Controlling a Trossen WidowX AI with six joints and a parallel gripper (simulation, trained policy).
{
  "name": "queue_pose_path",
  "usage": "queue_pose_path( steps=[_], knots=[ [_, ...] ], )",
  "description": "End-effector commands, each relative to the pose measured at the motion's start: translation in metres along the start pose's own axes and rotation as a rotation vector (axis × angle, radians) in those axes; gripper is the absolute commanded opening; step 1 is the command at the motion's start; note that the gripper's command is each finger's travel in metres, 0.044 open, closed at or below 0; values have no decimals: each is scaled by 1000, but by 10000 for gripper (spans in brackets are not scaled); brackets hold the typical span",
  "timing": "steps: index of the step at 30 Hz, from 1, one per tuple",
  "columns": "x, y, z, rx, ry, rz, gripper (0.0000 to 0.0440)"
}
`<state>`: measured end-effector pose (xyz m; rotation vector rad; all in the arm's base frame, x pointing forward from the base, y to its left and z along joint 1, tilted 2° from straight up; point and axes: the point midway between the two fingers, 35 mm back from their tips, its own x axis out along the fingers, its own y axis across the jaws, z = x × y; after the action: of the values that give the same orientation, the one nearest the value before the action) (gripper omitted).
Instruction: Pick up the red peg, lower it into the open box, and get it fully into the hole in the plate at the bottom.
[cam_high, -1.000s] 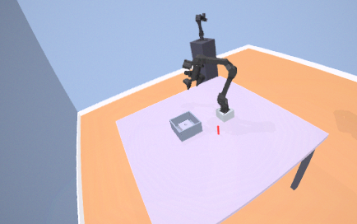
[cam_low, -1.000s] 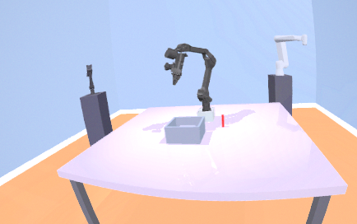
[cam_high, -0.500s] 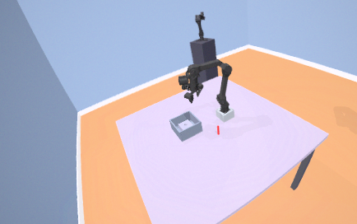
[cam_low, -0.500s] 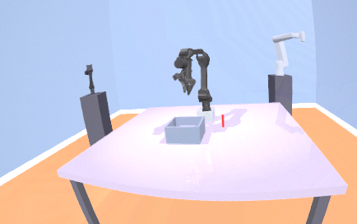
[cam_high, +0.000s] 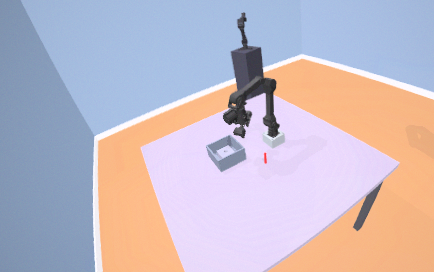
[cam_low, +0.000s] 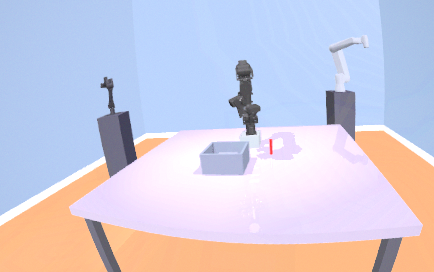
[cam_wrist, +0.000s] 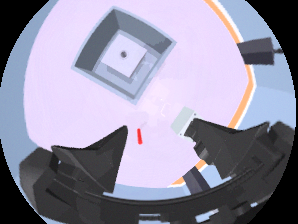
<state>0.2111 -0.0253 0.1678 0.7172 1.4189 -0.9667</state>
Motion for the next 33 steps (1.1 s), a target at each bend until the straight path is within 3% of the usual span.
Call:
queue_pose_path(
  steps=[1,17,33],
  knots=[
    [7,10,-21,-39,8,-48,440],
    [48,32,-95,-149,-22,-180,440],
    [107,51,-120,-244,-111,-150,440]
  ],
)
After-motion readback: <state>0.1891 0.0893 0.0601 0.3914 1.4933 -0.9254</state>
